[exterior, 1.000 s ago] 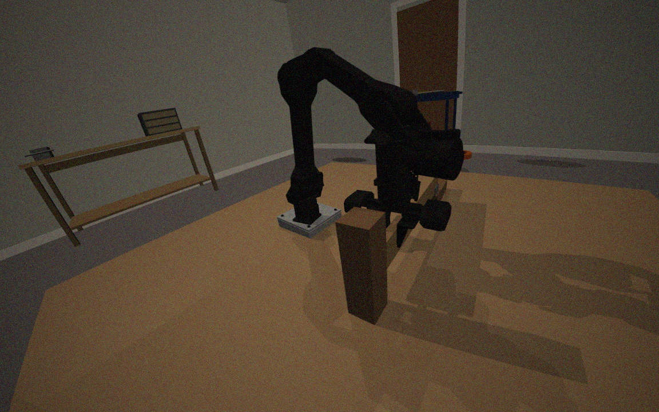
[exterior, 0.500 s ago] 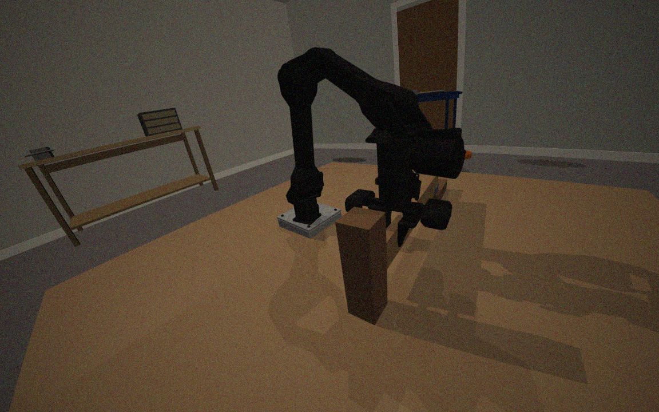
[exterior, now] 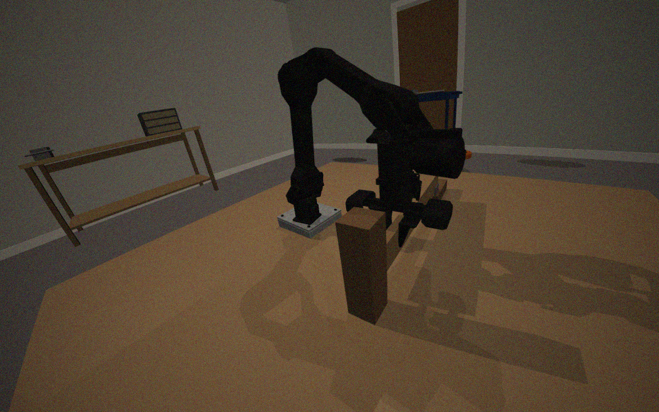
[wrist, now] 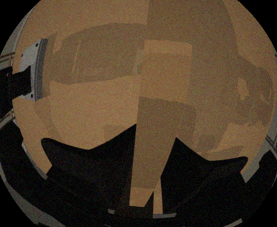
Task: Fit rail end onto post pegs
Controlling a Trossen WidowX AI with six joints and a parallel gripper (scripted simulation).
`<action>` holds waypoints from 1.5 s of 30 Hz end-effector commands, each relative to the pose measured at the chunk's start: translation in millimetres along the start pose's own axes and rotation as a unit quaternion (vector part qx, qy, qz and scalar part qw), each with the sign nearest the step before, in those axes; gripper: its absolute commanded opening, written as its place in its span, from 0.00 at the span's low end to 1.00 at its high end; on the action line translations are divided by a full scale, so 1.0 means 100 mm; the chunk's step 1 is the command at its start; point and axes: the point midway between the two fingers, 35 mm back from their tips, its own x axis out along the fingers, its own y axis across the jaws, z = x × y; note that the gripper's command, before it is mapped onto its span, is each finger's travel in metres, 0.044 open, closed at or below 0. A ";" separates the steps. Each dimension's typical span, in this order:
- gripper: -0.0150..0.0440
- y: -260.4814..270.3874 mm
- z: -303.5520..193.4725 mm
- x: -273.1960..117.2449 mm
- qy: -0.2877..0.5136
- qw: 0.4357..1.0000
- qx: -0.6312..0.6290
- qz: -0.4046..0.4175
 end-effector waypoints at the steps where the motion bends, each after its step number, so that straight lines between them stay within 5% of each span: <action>1: 0.25 -0.01 0.00 0.01 0.000 1.000 0.002 -0.002; 45: 0.25 0.01 -0.07 -0.01 0.000 1.000 0.002 -0.002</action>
